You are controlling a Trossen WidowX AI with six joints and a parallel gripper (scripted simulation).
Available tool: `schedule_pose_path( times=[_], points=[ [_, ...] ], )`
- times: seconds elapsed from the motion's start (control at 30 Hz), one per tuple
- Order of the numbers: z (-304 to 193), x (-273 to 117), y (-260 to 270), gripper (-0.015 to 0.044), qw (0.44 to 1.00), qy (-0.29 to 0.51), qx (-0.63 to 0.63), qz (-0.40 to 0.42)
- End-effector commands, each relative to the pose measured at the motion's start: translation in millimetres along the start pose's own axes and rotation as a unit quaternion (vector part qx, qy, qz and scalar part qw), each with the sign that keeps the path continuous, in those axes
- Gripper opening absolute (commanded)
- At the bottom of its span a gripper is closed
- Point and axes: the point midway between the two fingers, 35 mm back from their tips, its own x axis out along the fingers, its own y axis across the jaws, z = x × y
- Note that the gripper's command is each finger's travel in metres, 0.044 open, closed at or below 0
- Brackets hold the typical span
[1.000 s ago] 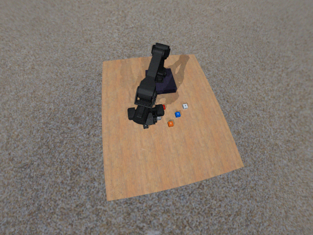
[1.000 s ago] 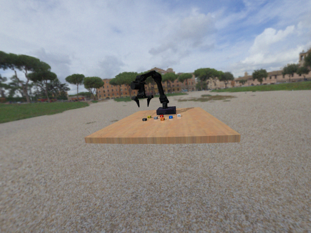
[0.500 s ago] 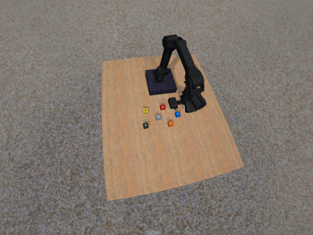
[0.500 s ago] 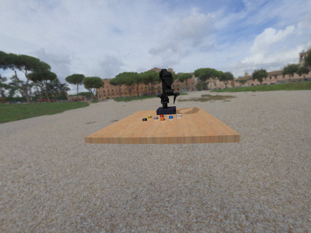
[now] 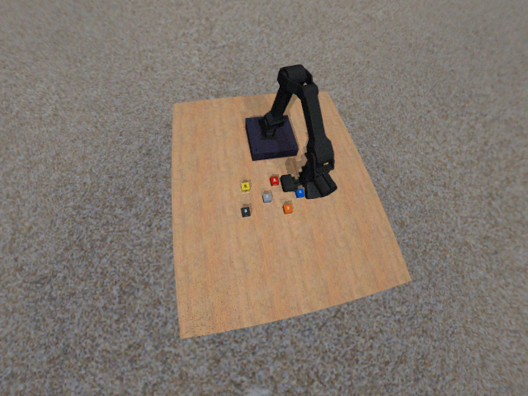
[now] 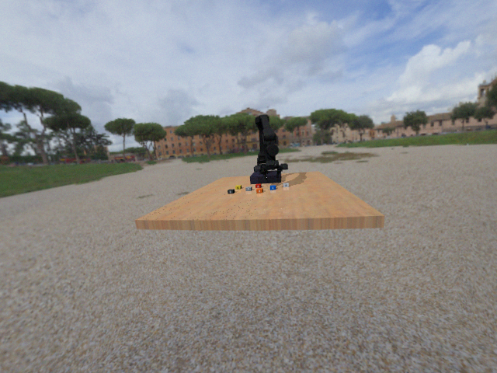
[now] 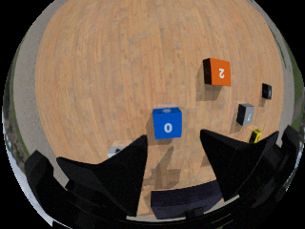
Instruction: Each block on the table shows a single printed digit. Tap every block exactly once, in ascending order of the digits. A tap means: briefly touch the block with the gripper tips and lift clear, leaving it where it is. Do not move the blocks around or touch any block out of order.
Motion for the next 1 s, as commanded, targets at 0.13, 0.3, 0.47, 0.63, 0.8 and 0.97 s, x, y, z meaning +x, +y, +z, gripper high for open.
schedule_pose_path(
  times=[0.13, 0.3, 0.47, 0.63, 0.8, 0.97],
  points=[
    [5.4, -3.5, 0.9, 0.0020, 1.000, -0.017, 0.001, 0.002],
    [5.4, -3.5, 0.9, 0.0020, 1.000, -0.017, 0.001, 0.002],
    [5.8, 2.1, 0.9, 0.0020, 1.000, -0.017, 0.001, 0.002],
    [6.2, 10.1, 1.0, 0.0020, 1.000, -0.017, 0.001, 0.002],
    [6.4, 18.0, 1.0, 0.0020, 1.000, -0.017, 0.001, 0.002],
    [6.3, 25.6, 1.0, 0.0020, 1.000, -0.017, 0.001, 0.002]
  ],
)
